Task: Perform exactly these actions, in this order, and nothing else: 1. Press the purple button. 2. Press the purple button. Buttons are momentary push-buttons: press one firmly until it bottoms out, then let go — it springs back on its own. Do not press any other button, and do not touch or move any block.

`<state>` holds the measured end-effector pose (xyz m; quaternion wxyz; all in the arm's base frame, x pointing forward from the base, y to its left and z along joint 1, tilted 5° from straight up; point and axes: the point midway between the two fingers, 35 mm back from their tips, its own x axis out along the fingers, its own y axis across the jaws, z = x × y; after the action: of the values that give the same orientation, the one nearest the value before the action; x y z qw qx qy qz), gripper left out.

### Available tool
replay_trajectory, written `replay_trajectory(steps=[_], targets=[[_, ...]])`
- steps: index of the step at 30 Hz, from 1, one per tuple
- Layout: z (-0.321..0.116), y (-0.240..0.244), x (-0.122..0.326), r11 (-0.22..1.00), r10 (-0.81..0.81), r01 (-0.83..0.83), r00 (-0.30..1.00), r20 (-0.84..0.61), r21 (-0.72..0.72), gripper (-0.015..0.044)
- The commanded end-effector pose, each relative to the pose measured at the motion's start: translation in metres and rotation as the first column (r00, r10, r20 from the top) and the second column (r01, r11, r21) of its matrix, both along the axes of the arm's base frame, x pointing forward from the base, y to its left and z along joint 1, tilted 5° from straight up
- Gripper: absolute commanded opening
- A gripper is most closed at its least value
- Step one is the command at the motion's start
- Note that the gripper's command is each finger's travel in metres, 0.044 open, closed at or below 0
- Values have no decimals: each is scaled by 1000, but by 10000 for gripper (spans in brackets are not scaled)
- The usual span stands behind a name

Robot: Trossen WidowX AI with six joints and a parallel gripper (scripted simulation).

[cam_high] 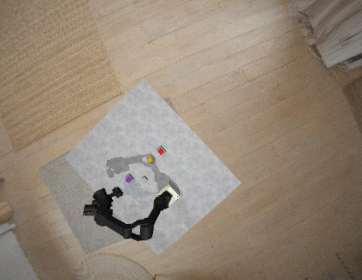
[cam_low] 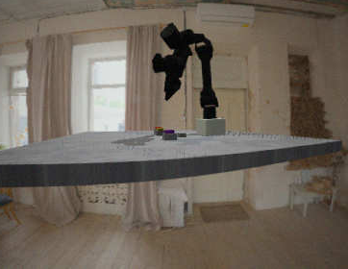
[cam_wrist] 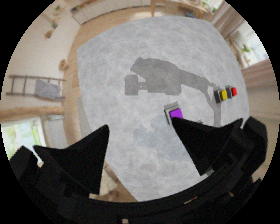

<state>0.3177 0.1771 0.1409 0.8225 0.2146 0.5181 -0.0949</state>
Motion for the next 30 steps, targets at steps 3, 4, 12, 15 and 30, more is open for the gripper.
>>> replay_trajectory(steps=[3,4,12,15,30], targets=[[-36,-75,-32,956,252,-286,907,-338,-56,400],[-36,-76,-33,955,255,-290,904,-342,-55,400],[-36,-76,-33,955,255,-290,904,-342,-55,400],[-36,-76,-33,955,255,-290,904,-342,-55,400],[-98,-73,-27,955,255,-290,904,-342,-55,20]])
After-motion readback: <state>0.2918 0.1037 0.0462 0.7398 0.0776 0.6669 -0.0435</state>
